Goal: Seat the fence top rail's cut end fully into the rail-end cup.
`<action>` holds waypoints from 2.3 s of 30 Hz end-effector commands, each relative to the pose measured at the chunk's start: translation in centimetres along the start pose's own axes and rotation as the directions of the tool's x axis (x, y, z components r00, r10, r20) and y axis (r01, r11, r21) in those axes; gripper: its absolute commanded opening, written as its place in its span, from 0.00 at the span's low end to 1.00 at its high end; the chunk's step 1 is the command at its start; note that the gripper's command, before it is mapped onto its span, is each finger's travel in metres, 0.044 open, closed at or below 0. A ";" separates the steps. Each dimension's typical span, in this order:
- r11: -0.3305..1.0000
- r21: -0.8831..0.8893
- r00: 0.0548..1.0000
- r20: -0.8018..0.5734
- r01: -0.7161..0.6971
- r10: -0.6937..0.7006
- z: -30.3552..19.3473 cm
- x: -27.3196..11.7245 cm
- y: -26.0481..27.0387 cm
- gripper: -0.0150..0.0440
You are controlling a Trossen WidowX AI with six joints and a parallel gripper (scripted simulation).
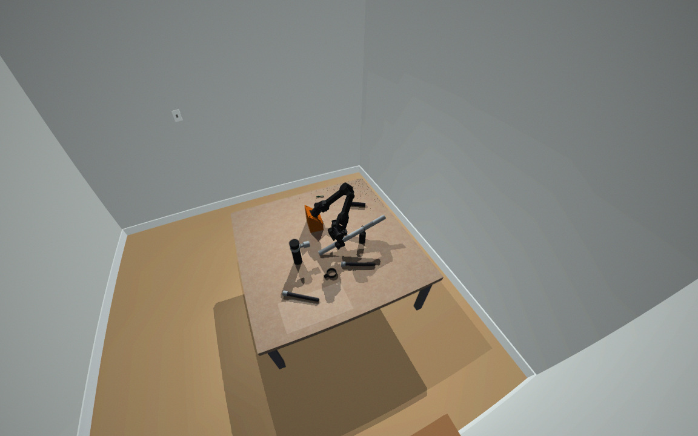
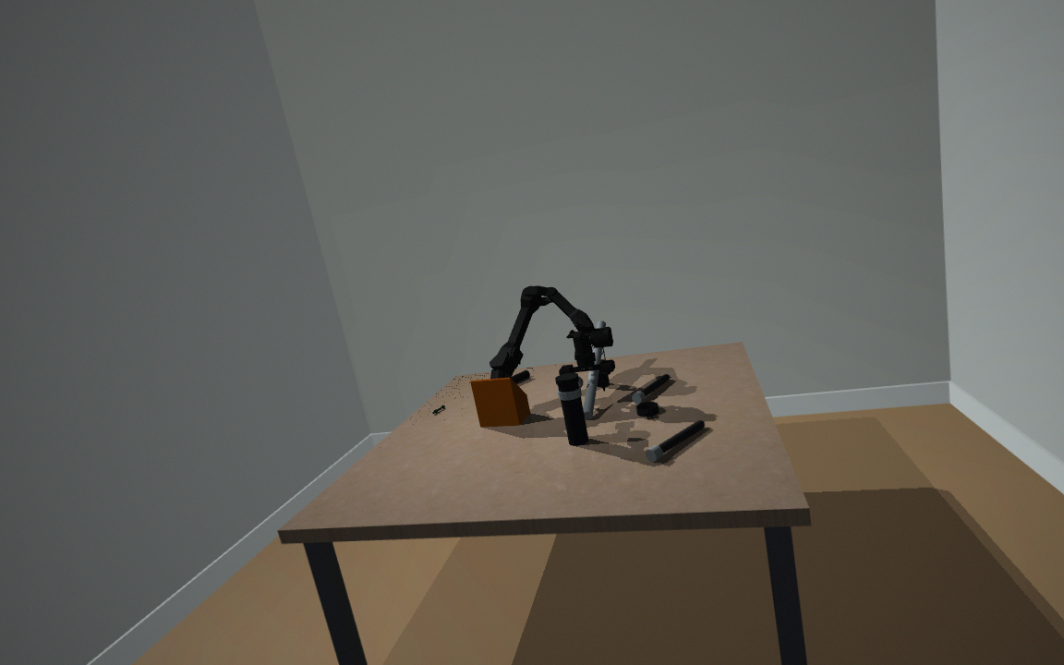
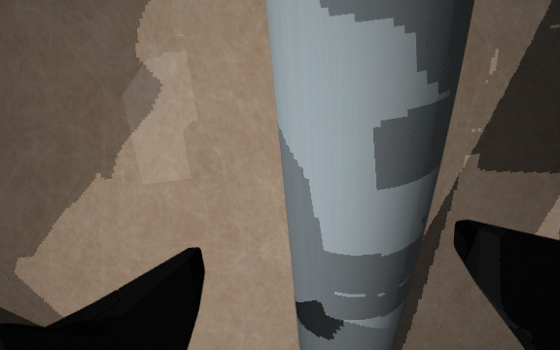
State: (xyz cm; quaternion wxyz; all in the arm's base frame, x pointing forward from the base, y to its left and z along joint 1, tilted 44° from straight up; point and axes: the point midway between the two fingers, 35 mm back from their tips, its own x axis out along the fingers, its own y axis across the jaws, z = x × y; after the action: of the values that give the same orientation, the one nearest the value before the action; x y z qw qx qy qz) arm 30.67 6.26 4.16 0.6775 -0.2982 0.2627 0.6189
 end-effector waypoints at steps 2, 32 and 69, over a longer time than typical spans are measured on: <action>1.000 0.006 1.000 0.004 -0.003 0.003 0.0 0.9 0.2 1.00; 1.000 0.006 1.000 0.005 -0.003 0.003 0.0 1.0 0.2 0.29; 1.000 -0.020 0.941 -0.338 -0.020 0.012 -3.4 -6.6 -0.5 0.25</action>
State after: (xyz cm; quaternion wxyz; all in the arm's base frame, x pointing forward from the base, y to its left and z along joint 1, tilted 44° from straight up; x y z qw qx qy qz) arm 30.52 -0.59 6.63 0.6138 -0.4047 0.3705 0.5676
